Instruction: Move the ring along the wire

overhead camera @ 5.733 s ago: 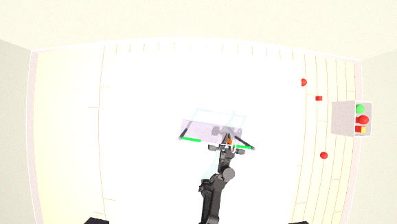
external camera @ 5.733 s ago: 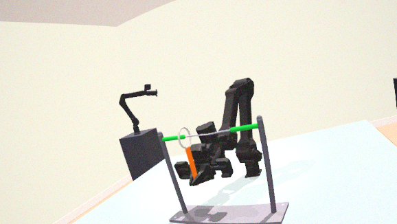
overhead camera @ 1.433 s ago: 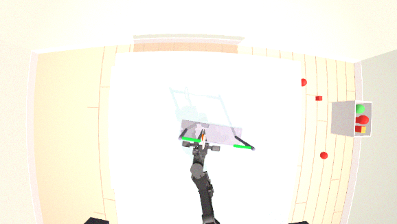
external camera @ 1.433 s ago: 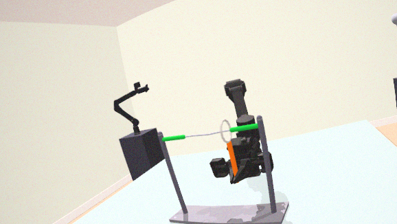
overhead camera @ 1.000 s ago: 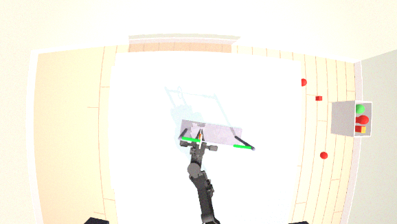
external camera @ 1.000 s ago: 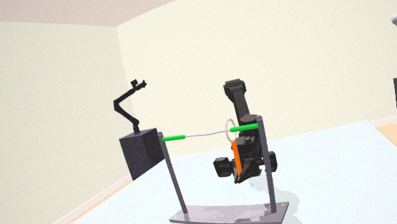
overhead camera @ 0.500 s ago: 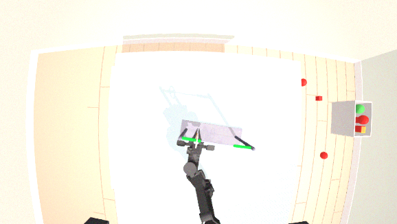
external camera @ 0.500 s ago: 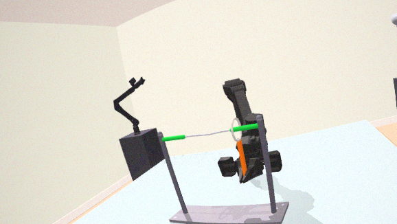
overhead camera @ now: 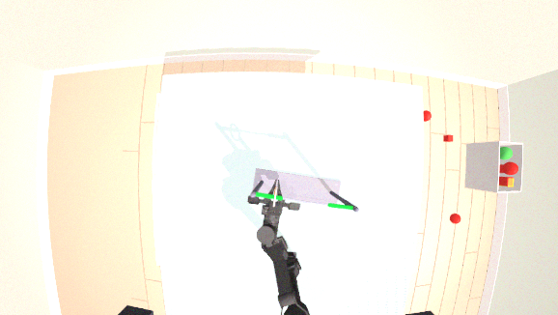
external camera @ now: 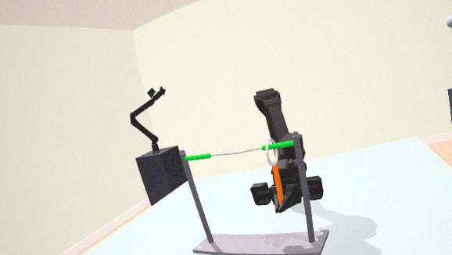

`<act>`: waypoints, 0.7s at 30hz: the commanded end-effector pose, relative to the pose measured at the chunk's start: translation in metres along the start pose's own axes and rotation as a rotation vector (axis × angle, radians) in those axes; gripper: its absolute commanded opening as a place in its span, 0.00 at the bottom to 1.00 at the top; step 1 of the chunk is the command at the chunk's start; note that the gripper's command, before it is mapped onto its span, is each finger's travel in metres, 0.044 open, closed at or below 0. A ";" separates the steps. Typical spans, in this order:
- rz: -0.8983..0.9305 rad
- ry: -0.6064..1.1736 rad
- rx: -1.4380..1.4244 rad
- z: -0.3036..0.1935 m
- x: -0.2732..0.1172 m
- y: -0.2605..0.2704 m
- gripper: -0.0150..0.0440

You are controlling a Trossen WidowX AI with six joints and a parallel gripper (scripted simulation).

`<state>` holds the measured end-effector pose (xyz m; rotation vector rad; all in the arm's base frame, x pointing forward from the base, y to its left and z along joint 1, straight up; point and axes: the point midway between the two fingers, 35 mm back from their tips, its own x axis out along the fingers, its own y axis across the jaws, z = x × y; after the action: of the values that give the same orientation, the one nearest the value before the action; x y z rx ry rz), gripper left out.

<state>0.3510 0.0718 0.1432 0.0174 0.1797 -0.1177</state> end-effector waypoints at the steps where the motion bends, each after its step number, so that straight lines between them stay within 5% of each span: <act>1: -0.005 0.001 0.005 -0.006 0.001 -0.001 0.00; 18: -0.005 0.001 0.005 -0.007 0.001 -0.001 0.00; 21: 0.000 0.001 -0.001 -0.007 0.001 0.000 0.13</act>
<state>0.3509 0.0719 0.1361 0.0168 0.1809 -0.1181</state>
